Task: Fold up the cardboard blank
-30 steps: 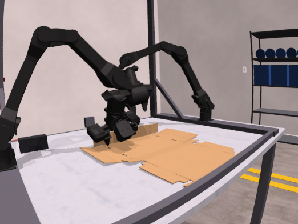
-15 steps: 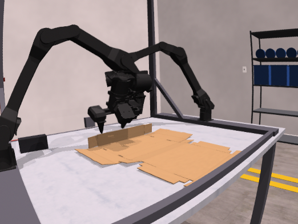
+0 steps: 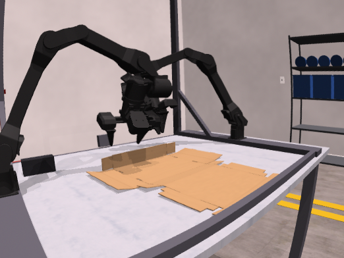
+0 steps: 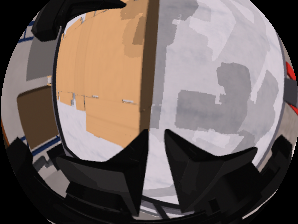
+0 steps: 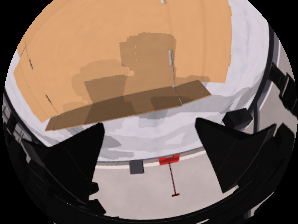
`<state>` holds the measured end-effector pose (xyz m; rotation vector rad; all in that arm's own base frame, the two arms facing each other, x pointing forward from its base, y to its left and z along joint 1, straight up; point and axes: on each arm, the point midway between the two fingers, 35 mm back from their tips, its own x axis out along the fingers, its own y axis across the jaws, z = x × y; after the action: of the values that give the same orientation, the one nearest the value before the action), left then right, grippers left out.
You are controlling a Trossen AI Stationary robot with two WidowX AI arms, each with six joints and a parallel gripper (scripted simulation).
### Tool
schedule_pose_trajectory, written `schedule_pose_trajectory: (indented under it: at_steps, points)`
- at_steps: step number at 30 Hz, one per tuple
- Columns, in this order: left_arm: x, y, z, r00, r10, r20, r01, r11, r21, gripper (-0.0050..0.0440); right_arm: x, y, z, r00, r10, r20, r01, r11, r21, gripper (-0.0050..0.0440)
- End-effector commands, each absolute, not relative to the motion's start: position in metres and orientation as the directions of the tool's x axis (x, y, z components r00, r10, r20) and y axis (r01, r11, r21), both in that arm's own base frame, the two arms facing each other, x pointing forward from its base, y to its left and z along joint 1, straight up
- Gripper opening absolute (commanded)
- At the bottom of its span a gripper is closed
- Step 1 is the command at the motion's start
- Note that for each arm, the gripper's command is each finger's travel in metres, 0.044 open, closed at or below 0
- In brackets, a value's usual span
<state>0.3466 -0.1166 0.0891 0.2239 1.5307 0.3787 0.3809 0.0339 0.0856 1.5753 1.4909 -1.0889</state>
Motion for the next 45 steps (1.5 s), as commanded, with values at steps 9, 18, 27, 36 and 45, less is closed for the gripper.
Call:
schedule_pose_trajectory:
  at_steps: [9,18,27,36,45]
  points:
    - [0.368,-0.059,0.080,-0.017,0.215,-0.977,-0.648,0.742,0.175,0.0099,0.295,0.026,0.135,0.034,0.252,-0.967,0.800,-0.587,-0.125,0.0435]
    - [0.377,-0.019,0.068,-0.006,0.101,-0.995,-0.914,0.404,0.046,0.0099,0.228,0.017,0.140,0.041,0.133,-0.990,0.461,-0.882,-0.099,0.0435]
    - [0.380,0.014,0.057,0.021,0.014,-1.000,-0.998,0.058,-0.020,0.0099,0.177,0.007,0.132,0.048,0.033,-0.998,0.082,-0.996,-0.029,0.0435]
    - [0.380,0.019,0.056,0.027,0.001,-1.000,-1.000,0.000,-0.027,0.0099,0.169,0.005,0.130,0.049,0.017,-0.999,0.024,-1.000,-0.016,0.0435]
    - [0.381,0.019,0.038,0.027,0.001,-1.000,-1.000,0.000,-0.027,0.0099,0.169,0.005,0.130,0.049,0.017,-0.999,0.024,-1.000,-0.016,0.0435]
